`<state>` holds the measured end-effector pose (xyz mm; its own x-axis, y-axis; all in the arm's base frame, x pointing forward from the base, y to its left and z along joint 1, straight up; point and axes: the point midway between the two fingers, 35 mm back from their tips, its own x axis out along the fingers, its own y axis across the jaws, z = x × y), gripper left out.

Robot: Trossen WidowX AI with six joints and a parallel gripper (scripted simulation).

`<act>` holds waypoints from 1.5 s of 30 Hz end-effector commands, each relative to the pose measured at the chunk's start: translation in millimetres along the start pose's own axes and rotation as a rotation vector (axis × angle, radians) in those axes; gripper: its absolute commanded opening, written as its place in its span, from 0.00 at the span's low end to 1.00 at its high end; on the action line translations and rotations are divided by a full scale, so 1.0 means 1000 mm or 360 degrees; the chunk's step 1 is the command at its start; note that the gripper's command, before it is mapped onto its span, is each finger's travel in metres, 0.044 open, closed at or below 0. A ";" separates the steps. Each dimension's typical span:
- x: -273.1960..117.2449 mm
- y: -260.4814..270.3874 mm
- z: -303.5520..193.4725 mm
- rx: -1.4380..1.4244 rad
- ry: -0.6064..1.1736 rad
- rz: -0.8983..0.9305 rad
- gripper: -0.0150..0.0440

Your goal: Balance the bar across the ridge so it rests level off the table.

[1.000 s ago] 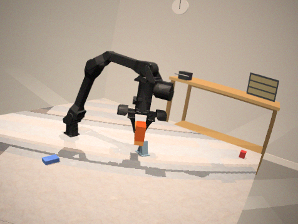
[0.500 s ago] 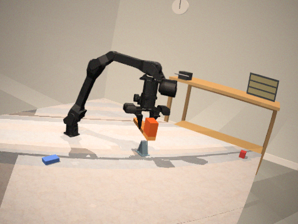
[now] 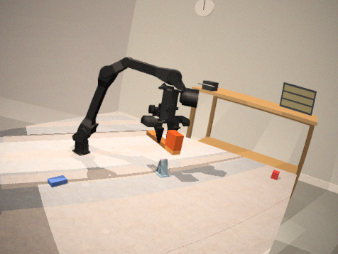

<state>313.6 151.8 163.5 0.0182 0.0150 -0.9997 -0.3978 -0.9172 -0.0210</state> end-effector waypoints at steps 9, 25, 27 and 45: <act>0.015 0.000 0.002 -0.0027 0.0013 -0.0001 0.25; 0.040 0.004 0.001 -0.0030 0.0013 -0.0001 0.25; 0.041 0.004 0.001 -0.0031 0.0013 -0.0001 0.25; 0.041 0.004 0.001 -0.0031 0.0013 -0.0001 0.25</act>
<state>311.4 149.9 122.0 0.0204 0.0158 -0.9997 -0.3857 -0.9223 -0.0225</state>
